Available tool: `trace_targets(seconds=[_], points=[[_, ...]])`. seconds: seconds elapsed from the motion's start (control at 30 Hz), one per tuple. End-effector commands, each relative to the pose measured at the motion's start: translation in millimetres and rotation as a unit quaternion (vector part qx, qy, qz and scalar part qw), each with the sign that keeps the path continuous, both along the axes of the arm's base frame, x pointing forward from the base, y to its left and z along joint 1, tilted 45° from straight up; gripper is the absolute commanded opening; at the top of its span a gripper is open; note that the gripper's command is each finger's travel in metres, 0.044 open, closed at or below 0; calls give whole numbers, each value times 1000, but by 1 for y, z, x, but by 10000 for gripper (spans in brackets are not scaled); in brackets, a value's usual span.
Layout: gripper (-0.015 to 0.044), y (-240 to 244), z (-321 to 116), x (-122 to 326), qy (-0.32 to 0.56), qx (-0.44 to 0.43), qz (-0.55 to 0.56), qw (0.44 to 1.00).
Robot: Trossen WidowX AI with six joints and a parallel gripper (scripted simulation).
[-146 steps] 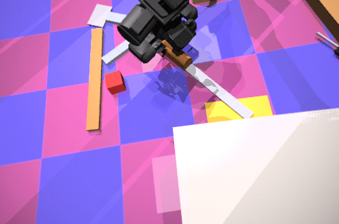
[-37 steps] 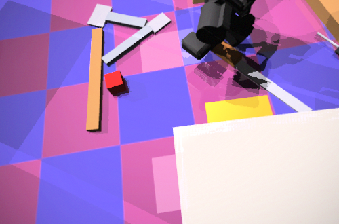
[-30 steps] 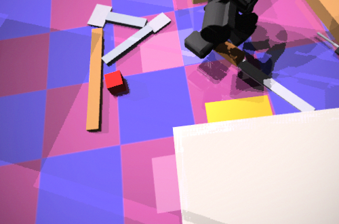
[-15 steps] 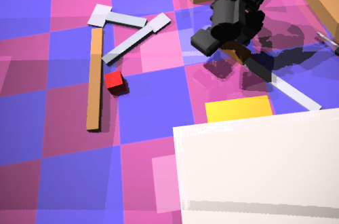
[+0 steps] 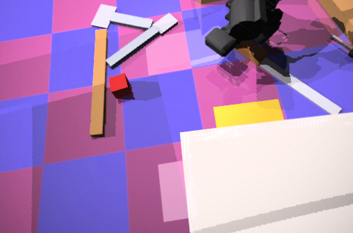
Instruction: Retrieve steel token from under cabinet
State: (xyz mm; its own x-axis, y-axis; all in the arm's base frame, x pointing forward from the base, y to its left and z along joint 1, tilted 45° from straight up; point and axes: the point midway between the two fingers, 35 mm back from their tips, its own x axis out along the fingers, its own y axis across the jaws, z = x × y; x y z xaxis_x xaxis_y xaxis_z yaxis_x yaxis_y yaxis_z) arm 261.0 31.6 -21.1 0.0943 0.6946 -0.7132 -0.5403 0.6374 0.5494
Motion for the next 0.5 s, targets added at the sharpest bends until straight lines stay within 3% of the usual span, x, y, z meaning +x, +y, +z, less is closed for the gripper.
trace_targets(seconds=[0.0, 0.47], points=[[0, 3, 5, 0, -3, 0, -1, 1000], [0, 14, 15, -1, -3, 0, -1, 1000]])
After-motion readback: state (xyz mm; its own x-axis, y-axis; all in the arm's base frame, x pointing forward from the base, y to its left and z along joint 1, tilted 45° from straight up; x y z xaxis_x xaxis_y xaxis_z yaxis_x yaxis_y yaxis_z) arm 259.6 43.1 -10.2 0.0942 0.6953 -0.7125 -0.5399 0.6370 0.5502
